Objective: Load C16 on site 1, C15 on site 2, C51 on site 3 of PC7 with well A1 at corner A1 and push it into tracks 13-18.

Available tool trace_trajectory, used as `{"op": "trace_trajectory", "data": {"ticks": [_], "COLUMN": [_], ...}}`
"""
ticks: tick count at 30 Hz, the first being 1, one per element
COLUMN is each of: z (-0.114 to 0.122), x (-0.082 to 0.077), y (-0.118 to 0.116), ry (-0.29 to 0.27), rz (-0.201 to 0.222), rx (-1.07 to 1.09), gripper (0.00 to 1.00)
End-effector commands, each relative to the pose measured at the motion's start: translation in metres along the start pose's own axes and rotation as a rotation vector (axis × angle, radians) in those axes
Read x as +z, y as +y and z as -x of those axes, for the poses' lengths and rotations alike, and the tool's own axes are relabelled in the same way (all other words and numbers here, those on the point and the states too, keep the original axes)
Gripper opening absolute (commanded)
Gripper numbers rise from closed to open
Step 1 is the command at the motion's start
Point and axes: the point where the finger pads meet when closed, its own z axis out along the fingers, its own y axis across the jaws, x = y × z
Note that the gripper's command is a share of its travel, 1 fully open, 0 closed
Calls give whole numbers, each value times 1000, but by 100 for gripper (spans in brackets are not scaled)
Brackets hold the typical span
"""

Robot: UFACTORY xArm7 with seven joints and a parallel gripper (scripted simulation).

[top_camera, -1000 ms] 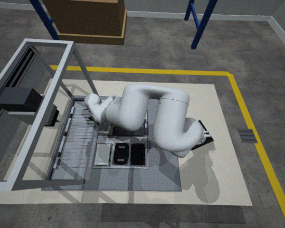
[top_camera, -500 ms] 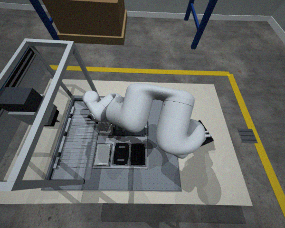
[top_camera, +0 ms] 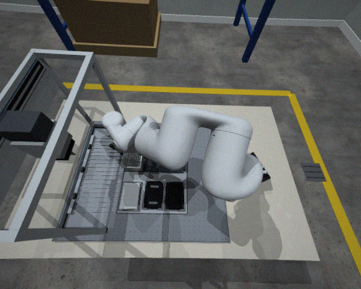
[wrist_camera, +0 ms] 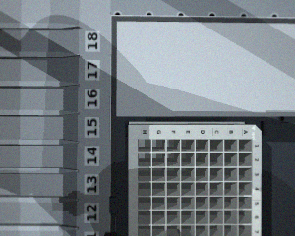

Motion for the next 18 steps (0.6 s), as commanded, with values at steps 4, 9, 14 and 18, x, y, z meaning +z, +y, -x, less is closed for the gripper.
{"op": "trace_trajectory", "data": {"ticks": [4,9,14,18], "z": [-1,-1,-1,-1], "x": [-15,-22,-30,-37], "y": [-1,-1,-1,-1], "ry": [2,2,2,2], "rz": [-4,-4,-4,-4], "rx": [0,0,0,0], "gripper": [100,100,100,100]}}
